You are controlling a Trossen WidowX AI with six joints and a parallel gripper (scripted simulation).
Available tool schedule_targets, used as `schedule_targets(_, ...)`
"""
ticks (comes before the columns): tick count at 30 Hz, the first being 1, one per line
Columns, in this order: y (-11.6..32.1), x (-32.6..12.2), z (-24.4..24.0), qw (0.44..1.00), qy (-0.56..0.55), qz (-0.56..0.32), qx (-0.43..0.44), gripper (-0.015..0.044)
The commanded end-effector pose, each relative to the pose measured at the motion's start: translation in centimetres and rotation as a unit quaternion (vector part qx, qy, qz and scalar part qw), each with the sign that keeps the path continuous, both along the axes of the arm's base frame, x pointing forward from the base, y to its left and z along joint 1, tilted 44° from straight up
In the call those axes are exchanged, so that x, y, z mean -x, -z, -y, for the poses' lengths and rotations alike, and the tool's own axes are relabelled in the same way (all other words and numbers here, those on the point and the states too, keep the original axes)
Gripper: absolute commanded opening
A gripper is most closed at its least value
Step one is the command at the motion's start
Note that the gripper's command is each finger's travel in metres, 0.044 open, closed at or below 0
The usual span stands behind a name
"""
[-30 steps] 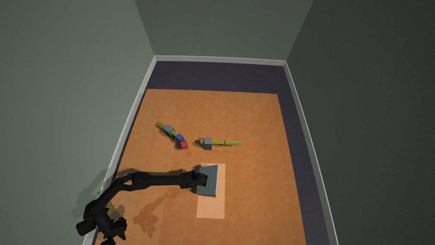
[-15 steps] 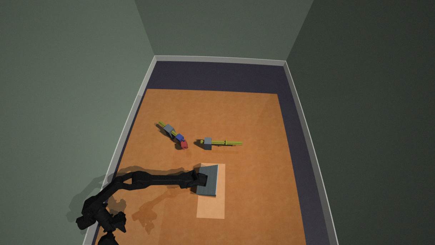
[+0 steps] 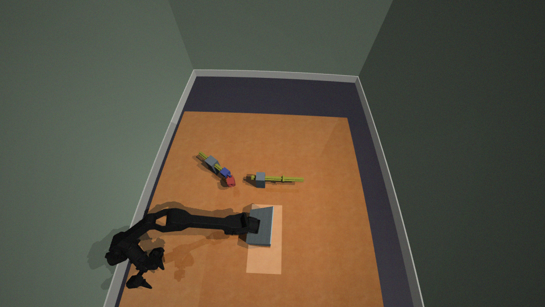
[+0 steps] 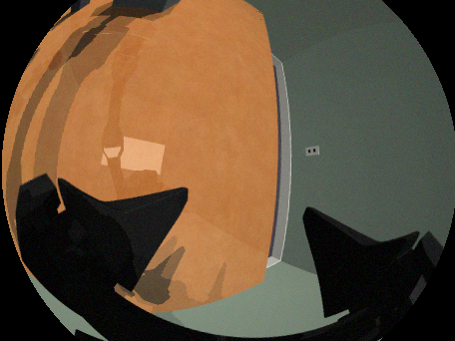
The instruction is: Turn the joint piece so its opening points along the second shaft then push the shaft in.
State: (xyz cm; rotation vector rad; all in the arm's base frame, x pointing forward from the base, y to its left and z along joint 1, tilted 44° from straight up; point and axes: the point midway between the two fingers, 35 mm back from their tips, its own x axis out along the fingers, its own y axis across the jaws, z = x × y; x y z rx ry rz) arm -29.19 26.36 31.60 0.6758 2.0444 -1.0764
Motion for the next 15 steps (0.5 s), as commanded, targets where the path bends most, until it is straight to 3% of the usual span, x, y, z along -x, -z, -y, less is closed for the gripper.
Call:
schedule_targets(1, 0.3, -1.6, -1.0, 0.999, 0.041, 0.003, 0.018, 0.0440)
schedule_targets(15, 1.9, -8.2, -4.2, 0.973, 0.208, 0.000, 0.101, 0.0440)
